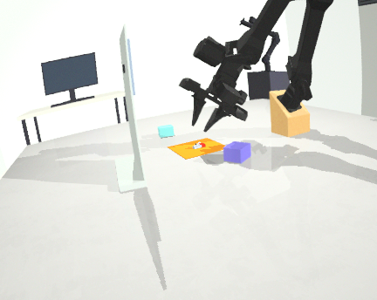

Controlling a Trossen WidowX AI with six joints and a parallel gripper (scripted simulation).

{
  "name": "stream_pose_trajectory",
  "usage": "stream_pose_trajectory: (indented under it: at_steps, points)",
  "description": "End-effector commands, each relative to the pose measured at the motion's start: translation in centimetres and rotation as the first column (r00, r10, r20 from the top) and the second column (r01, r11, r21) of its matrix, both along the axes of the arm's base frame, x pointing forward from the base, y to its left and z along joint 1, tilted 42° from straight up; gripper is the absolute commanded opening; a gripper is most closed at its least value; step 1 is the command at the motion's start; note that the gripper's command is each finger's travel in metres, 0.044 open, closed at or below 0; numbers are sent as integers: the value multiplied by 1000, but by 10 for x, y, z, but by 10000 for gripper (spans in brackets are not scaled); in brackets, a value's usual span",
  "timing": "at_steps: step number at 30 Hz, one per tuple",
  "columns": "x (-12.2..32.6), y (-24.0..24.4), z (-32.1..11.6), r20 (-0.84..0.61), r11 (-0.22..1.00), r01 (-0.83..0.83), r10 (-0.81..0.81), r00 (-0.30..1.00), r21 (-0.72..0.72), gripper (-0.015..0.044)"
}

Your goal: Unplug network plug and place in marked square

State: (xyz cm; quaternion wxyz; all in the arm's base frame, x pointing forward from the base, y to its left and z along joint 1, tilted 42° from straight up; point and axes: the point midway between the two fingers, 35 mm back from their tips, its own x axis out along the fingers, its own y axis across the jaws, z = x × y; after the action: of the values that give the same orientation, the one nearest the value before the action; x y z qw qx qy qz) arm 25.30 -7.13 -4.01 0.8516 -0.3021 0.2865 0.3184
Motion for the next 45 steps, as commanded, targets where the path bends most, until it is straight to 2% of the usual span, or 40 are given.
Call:
stream_pose_trajectory:
  at_steps: [1, 45]
  points:
    - [1, -4, 4, 6, 1000, -5, 6, 1000, -5, 156]
    - [-8, -41, 46, 4, 1000, -5, 5, 1000, -6, 156]
